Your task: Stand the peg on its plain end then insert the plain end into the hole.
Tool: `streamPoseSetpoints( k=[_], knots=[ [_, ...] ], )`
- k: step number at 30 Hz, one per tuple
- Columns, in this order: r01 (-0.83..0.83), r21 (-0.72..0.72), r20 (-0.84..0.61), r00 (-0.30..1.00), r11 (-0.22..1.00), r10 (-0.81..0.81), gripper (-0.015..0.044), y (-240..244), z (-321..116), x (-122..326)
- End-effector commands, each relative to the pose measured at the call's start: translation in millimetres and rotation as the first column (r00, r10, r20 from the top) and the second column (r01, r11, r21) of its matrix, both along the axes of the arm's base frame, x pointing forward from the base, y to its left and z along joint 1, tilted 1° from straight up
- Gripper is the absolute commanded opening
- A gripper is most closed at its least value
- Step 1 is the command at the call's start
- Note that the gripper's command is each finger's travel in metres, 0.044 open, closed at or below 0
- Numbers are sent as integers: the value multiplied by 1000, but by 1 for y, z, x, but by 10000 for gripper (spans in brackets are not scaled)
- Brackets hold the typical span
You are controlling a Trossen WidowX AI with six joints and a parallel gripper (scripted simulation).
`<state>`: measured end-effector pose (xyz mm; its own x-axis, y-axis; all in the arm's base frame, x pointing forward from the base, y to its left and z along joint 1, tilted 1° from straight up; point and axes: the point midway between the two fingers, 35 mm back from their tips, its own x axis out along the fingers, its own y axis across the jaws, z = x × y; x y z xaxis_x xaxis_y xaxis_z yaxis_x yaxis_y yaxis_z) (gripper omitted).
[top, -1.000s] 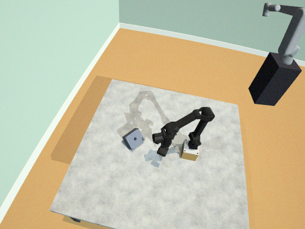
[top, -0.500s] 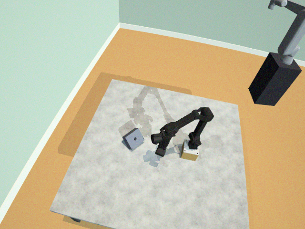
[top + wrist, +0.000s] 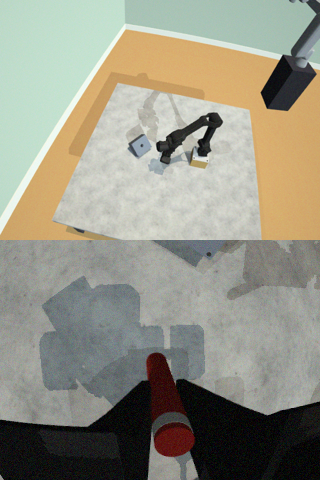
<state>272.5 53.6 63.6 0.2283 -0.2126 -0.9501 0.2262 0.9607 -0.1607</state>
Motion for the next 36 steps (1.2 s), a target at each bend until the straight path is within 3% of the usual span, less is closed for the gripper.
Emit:
streamPoseSetpoints(
  k=[1,36],
  knots=[
    [-25,-37,36,999,999,26,0,-1,4,10],
    [-125,-373,212,953,919,216,0,-5,32,72]
  ],
)
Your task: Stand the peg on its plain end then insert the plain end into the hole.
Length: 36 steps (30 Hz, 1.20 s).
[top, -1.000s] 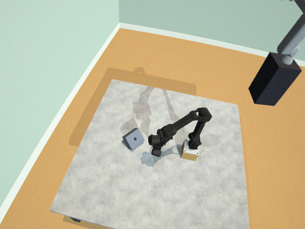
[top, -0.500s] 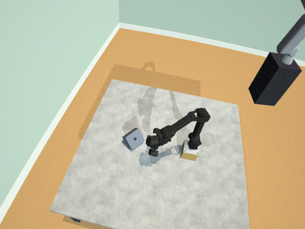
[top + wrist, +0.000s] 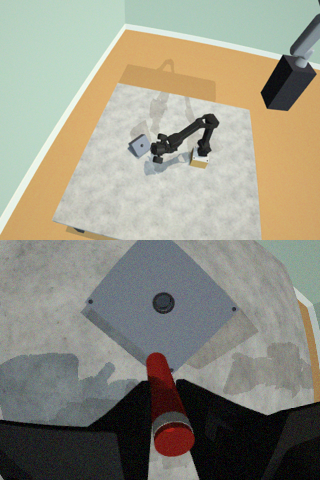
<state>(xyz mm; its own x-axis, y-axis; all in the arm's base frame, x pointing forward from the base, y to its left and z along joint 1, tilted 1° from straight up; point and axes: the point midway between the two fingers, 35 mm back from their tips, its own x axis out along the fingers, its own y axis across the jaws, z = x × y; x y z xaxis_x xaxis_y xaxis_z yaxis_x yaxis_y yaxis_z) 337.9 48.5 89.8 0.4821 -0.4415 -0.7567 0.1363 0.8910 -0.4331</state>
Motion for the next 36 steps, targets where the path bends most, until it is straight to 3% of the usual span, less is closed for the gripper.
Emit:
streamPoseSetpoints(
  k=[1,36],
  knots=[
    [-12,-40,32,999,999,13,0,1,7,8],
    [-17,-91,66,998,996,23,0,-27,-24,47]
  ],
)
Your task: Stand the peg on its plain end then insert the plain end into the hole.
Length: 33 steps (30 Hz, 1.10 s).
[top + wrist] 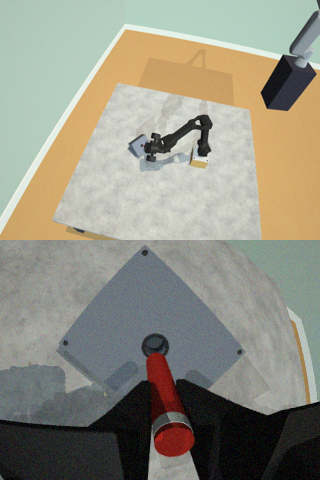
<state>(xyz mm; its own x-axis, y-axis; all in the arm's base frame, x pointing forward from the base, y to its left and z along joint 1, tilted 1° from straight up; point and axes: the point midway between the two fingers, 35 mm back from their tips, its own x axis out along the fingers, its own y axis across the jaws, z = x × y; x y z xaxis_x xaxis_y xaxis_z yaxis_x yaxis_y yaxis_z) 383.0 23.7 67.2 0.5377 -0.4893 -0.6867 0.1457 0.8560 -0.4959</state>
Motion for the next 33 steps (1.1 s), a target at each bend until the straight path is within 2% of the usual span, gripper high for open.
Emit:
streamPoseSetpoints(
  k=[1,33],
  knots=[
    [3,-9,6,1000,1000,-3,0,-3,-2,3],
    [8,-12,10,1000,1000,-8,0,-13,-15,13]
  ],
)
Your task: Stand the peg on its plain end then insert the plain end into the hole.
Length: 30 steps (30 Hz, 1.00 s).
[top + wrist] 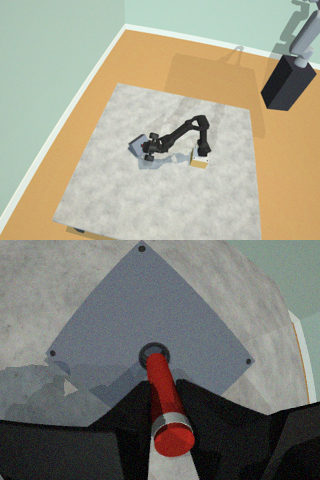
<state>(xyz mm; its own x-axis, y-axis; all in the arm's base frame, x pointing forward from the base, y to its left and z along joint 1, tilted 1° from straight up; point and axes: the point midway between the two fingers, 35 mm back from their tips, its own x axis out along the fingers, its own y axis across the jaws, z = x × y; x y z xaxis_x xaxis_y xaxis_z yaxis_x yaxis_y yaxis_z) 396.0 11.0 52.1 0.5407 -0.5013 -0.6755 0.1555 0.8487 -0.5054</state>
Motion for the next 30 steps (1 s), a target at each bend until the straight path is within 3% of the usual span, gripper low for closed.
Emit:
streamPoseSetpoints(
  k=[1,30],
  knots=[
    [2,1,1,1000,1000,-2,0,0,0,0],
    [2,0,1,1000,1000,-2,0,-4,-8,8]
  ],
)
